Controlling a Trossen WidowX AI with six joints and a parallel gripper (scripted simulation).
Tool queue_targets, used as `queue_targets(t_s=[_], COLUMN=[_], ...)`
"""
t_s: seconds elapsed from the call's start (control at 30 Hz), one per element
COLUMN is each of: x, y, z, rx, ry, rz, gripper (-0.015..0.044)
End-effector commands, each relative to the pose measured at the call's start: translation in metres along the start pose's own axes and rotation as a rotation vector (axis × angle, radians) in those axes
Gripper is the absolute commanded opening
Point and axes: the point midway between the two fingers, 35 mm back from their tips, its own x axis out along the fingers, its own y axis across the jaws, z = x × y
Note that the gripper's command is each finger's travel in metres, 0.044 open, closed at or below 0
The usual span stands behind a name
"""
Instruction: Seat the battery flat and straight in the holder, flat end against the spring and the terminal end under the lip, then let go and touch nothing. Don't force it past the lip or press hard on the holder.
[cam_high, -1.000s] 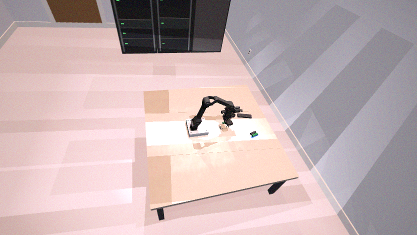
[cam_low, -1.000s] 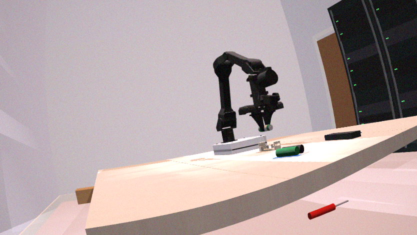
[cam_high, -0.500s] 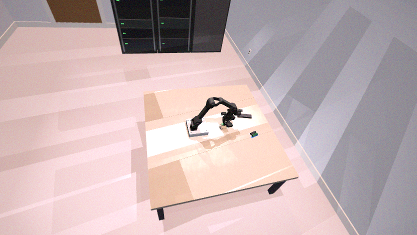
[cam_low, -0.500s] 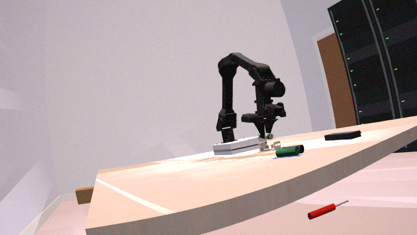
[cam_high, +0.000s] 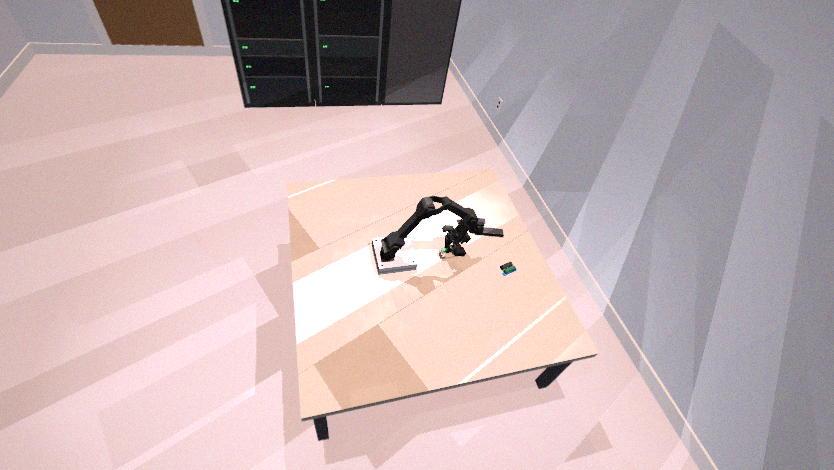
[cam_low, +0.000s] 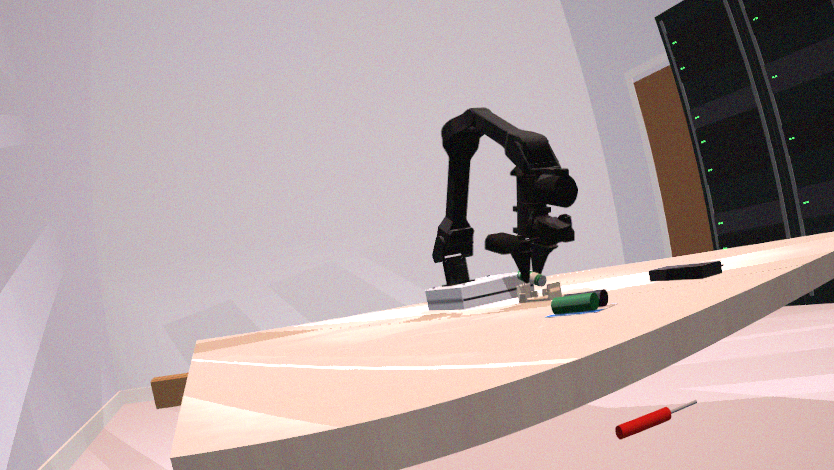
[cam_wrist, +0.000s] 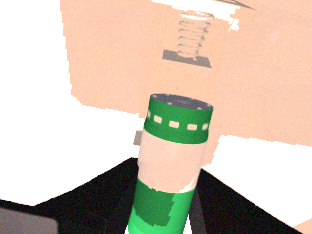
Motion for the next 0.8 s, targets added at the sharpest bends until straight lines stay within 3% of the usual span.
queue_targets(t_s=[0.0, 0.77], x=[0.0000, 0.0072], y=[-0.0004, -0.0006], z=[0.0027, 0.0105], rx=[0.006, 0.008], ry=[0.022, 0.163], rz=[-0.001, 0.003], gripper=[0.0075, 0.0075])
